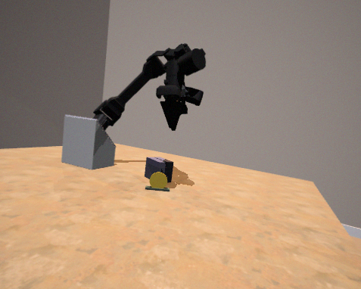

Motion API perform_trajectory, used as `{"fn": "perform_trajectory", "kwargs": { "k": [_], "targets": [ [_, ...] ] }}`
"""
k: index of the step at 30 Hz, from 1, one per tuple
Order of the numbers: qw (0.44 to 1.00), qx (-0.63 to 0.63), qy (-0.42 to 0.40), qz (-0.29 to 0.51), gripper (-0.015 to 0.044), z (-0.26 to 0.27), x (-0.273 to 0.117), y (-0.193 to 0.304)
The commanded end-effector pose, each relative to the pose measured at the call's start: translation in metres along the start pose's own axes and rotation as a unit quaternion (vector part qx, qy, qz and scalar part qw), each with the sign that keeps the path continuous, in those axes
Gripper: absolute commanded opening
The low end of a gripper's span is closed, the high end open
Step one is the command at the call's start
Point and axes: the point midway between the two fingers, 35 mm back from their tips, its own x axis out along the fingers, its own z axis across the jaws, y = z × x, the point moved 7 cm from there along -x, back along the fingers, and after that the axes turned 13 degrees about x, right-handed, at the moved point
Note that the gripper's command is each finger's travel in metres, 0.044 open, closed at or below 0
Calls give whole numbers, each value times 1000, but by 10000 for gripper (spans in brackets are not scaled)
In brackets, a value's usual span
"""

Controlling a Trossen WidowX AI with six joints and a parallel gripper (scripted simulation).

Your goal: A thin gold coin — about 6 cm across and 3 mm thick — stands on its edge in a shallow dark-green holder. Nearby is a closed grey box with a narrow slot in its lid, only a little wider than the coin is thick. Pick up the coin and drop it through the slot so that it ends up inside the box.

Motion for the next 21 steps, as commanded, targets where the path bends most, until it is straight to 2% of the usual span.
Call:
{"fn": "perform_trajectory", "kwargs": {
  "k": [1, 10, 14, 21],
  "targets": [
    [986, -125, -94, 61, 161, 2, 64, 18],
    [984, -135, -101, 64, 161, -4, 68, 28],
    [984, -135, -102, 64, 161, 4, 100, 30],
    [984, -135, -102, 64, 161, 7, 115, 32]
  ]
}}
